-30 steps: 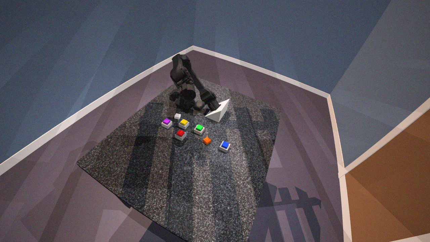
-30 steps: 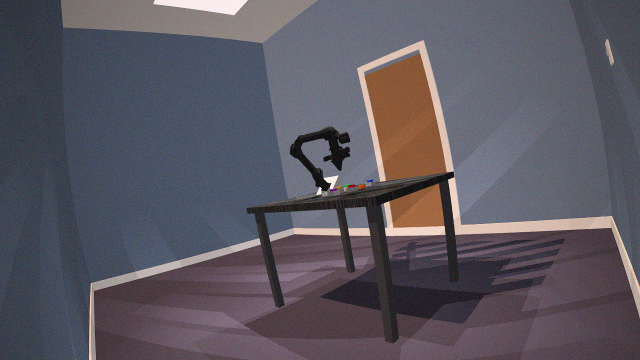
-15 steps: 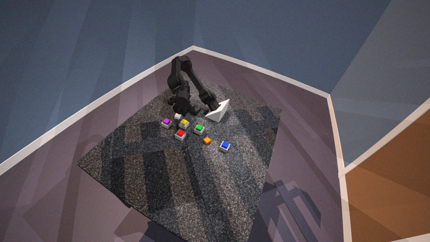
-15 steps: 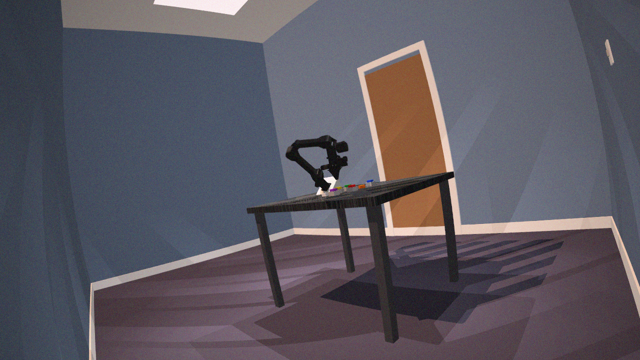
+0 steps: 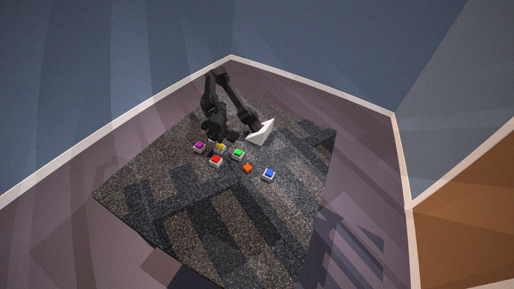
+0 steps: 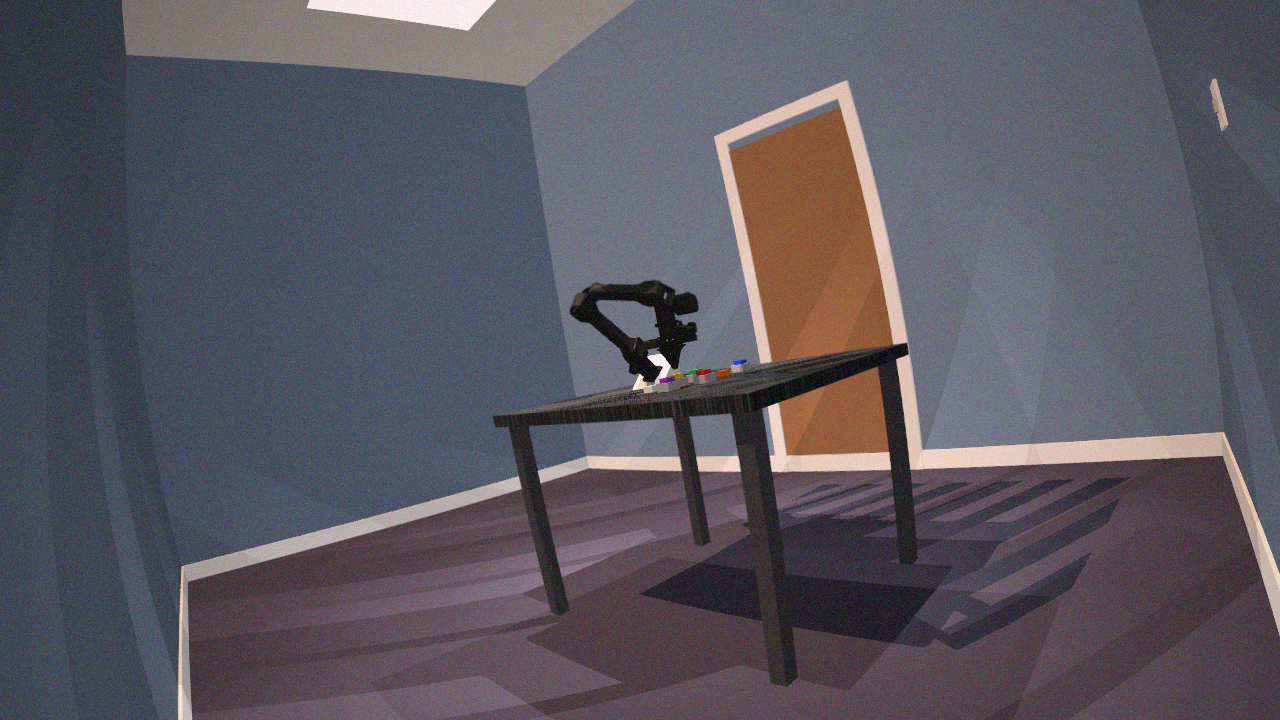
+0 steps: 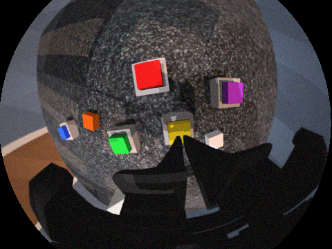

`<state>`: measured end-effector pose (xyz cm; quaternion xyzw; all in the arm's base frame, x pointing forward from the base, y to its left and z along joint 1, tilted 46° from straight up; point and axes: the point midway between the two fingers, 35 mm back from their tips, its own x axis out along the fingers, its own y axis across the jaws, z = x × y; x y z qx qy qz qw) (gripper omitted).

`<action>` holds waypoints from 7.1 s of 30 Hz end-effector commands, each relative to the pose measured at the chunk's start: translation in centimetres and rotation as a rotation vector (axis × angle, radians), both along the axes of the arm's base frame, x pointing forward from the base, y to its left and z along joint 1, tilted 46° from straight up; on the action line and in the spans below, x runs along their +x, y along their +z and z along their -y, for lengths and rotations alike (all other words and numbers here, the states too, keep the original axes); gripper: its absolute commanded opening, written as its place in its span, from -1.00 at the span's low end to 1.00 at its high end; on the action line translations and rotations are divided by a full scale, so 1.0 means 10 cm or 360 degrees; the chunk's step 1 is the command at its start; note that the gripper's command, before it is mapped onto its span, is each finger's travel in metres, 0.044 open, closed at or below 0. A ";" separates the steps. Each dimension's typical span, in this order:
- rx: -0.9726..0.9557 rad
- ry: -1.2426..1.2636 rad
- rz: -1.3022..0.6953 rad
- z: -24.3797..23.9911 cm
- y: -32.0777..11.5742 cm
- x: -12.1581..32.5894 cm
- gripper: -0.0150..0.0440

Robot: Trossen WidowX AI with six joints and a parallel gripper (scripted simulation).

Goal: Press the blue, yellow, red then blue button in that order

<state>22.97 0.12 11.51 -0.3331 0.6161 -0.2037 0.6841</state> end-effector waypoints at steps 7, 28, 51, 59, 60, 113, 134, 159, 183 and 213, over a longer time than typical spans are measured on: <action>-0.0014 0.0004 -0.0008 0.14 -0.13 0.01 -0.42; -0.0016 0.0003 -0.0007 0.19 -0.18 0.02 -0.42; 0.0010 0.0097 -0.0018 -0.48 0.50 -0.14 -0.42; 0.0016 0.0018 0.0013 -0.78 0.37 0.42 -0.42; 0.0009 0.0009 0.0010 -0.82 0.34 0.52 -0.42; -0.0013 0.0003 0.0000 -0.21 -0.37 0.80 -0.42; -0.0009 0.0004 -0.0002 -0.50 -0.08 0.74 -0.42; 0.0032 0.0010 -0.0016 -2.36 -1.20 -0.01 -0.42; 0.0012 0.0004 -0.0006 -2.13 -1.97 -0.19 -0.42; 0.0011 0.0004 -0.0004 -1.89 -2.22 -0.13 -0.42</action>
